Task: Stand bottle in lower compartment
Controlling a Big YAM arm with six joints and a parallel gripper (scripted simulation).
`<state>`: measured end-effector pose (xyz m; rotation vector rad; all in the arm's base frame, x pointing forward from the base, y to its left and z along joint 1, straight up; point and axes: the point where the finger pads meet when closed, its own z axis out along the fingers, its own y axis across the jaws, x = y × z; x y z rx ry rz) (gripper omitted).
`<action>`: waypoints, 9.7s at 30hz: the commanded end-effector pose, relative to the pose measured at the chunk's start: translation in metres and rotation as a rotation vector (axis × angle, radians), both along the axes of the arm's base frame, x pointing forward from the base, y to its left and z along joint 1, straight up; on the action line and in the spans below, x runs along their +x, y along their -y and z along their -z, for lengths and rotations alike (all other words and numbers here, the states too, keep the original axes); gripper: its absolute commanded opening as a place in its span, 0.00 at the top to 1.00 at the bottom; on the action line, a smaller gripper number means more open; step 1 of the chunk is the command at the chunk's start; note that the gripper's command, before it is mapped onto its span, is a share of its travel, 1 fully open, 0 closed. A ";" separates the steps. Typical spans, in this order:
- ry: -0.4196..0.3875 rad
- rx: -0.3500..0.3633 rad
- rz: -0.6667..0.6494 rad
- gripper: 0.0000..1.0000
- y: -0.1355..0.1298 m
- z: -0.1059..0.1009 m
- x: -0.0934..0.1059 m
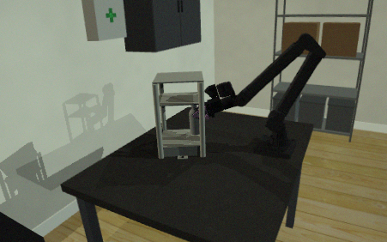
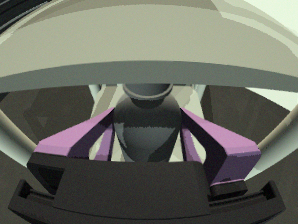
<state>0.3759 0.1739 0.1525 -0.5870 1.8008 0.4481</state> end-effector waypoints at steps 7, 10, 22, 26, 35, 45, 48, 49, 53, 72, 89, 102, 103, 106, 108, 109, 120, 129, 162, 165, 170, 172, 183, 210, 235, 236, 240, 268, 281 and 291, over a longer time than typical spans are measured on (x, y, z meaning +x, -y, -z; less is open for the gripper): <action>0.068 0.032 0.006 0.59 -0.005 -0.021 0.016; 0.054 0.028 0.005 0.59 -0.004 -0.012 0.011; 0.070 0.034 0.004 0.59 -0.004 -0.019 0.009; 0.078 0.036 0.003 0.59 -0.004 -0.022 0.011; 0.082 0.037 0.003 0.59 -0.004 -0.024 0.011; 0.045 0.026 0.001 0.59 -0.003 0.000 0.002; 0.052 0.028 0.000 0.59 -0.004 -0.004 0.005; 0.058 0.030 0.000 0.59 -0.005 -0.006 0.007; 0.069 0.034 0.000 0.59 -0.006 -0.012 0.009; 0.079 0.036 -0.002 0.59 -0.007 -0.013 0.010; 0.074 0.035 0.004 0.59 -0.004 -0.007 0.008; 0.097 0.042 0.005 0.12 -0.005 -0.018 0.014; 0.098 0.042 0.005 0.12 -0.006 -0.018 0.014; 0.100 0.042 0.005 0.12 -0.006 -0.019 0.015; 0.101 0.043 0.005 0.12 -0.006 -0.019 0.015; 0.101 0.043 0.005 0.12 -0.006 -0.020 0.015; 0.102 0.043 0.005 0.12 -0.006 -0.020 0.015; 0.102 0.043 0.005 0.12 -0.006 -0.020 0.015; 0.040 0.006 0.007 0.12 0.041 0.010 -0.053; 0.038 0.006 0.007 0.12 0.046 0.010 -0.060; 0.037 0.005 0.007 0.12 0.050 0.011 -0.066; 0.040 0.006 0.007 0.12 0.052 0.010 -0.068; 0.046 0.006 0.002 0.12 0.054 0.006 -0.072; 0.038 0.006 0.007 0.12 0.075 0.001 -0.101; 0.096 -0.022 0.007 0.12 0.120 -0.051 -0.160; 0.096 -0.022 0.007 0.12 0.120 -0.051 -0.161; 0.095 -0.024 0.007 0.12 0.122 -0.052 -0.163; 0.076 -0.014 0.007 0.12 0.124 -0.050 -0.164; 0.075 -0.013 0.007 0.12 0.125 -0.050 -0.164; 0.075 -0.013 0.007 0.12 0.125 -0.050 -0.164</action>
